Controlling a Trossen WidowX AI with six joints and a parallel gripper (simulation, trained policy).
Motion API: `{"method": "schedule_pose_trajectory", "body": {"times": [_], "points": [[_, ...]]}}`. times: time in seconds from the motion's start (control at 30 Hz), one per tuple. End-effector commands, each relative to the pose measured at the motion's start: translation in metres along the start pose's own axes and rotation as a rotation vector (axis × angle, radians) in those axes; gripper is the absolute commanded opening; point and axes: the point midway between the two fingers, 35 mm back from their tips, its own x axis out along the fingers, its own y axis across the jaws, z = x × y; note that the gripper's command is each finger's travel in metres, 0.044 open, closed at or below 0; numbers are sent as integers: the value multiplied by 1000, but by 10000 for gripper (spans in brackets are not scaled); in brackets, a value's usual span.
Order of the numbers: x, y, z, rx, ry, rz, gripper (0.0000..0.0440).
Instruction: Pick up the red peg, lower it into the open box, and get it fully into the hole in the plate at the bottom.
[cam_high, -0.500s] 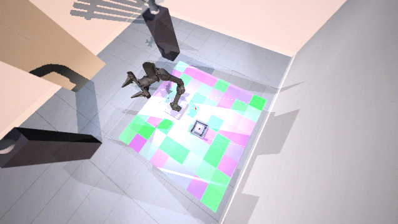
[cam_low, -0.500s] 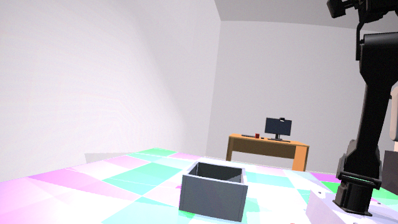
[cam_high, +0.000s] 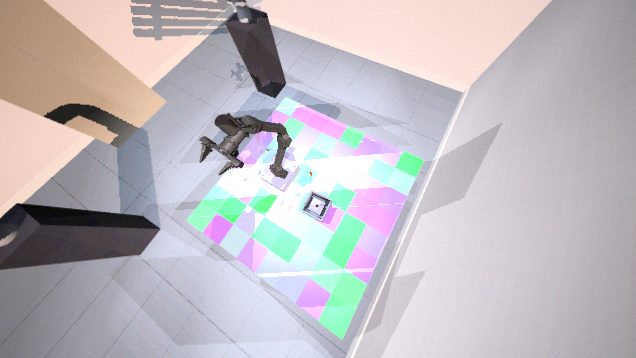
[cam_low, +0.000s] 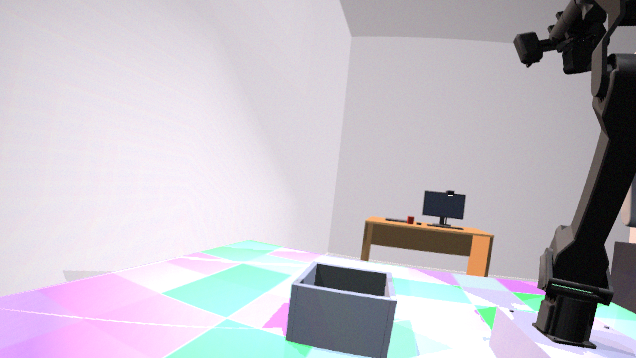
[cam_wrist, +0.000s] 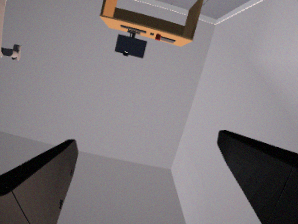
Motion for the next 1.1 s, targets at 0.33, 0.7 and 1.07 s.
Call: {"method": "schedule_pose_trajectory", "body": {"times": [0.33,0.7,1.07], "points": [[34,-84,83,-195,-249,-406,440],[26,-149,126,-430,-326,-715,440],[-1,-205,160,-698,-323,-1003,440]]}}
